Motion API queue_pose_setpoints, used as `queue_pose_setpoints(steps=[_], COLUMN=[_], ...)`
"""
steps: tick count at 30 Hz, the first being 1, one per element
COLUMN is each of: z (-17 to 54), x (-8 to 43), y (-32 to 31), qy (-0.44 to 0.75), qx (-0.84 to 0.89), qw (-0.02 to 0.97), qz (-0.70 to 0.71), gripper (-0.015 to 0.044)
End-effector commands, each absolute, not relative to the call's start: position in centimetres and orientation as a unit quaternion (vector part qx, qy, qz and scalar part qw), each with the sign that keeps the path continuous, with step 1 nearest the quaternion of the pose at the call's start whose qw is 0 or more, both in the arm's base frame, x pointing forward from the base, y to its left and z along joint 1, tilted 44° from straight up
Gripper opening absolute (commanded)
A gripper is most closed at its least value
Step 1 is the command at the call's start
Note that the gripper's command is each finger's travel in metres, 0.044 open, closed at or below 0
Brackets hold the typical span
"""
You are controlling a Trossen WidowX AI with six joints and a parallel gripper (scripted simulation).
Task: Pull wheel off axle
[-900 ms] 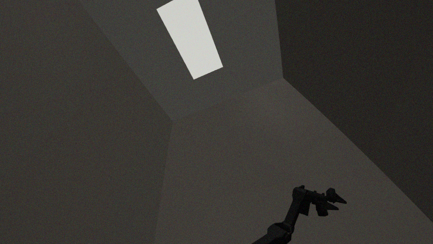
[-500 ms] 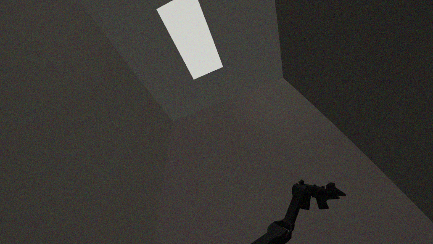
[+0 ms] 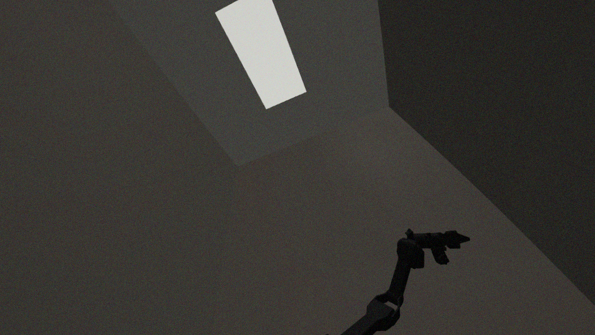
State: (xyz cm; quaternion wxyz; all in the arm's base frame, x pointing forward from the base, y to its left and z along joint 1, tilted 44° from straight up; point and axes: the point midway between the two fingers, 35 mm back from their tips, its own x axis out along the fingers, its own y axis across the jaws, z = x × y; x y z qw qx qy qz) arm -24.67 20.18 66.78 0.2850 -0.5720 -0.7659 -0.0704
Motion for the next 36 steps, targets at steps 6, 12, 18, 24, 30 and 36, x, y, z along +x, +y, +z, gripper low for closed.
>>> queue_pose_setpoints(steps=[6, 12, 18, 24, 30, 36], z=[70.5, 72.1, 73.7, 74.4, 74.2, 73.0], x=[-18.0, -13.7, -8.3, -2.1, 4.6, 10.3], y=[17.2, 15.5, 12.9, 10.8, 8.8, 6.9], qy=[-0.741, -0.717, -0.689, -0.641, -0.576, -0.513], qx=[-0.528, -0.494, -0.453, -0.408, -0.354, -0.290], qw=[0.416, 0.490, 0.565, 0.645, 0.727, 0.794], qz=[-0.014, 0.020, 0.043, 0.078, 0.121, 0.149], gripper=[0.0300, 0.0300, 0.0300, 0.0300, 0.0300, 0.0300])
